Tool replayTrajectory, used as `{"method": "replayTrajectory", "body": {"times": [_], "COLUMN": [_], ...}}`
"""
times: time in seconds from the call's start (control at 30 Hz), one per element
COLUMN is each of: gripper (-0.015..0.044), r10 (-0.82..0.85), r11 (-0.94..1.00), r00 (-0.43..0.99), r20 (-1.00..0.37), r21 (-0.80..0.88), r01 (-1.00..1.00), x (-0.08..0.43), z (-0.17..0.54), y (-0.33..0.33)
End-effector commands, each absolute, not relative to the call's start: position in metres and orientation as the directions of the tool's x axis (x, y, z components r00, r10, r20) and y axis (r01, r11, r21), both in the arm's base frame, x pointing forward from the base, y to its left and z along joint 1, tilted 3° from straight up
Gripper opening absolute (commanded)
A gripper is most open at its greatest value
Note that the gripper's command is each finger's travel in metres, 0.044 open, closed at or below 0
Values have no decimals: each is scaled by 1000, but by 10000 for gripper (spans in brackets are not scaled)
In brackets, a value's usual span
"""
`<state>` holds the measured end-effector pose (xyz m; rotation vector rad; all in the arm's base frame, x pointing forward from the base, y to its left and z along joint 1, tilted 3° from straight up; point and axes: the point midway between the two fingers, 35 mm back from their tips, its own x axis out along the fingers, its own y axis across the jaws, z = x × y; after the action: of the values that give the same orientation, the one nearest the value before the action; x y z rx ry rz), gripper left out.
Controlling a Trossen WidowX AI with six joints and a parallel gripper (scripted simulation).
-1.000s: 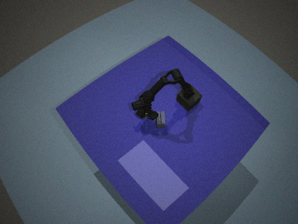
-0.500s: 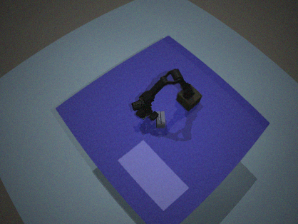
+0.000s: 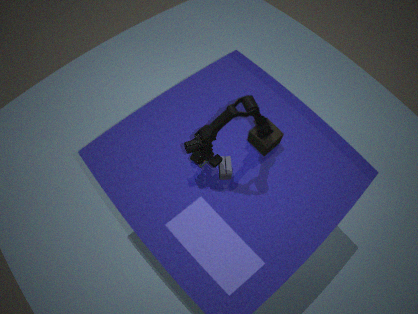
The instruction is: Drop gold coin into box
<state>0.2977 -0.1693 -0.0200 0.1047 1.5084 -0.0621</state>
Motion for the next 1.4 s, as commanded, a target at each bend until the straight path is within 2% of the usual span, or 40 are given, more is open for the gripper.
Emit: {"method": "replayTrajectory", "body": {"times": [0.0, 0.93, 1.37], "gripper": [0, 0, 0], "r10": [20, 20, 19], "r11": [994, 994, 955], "r00": [73, 73, 73], "r20": [-997, -997, -997], "r21": [28, 27, -3], "r01": [107, 102, -297], "x": [300, 293, 293], "z": [-7, 56, 56], "y": [-171, -171, -177]}}
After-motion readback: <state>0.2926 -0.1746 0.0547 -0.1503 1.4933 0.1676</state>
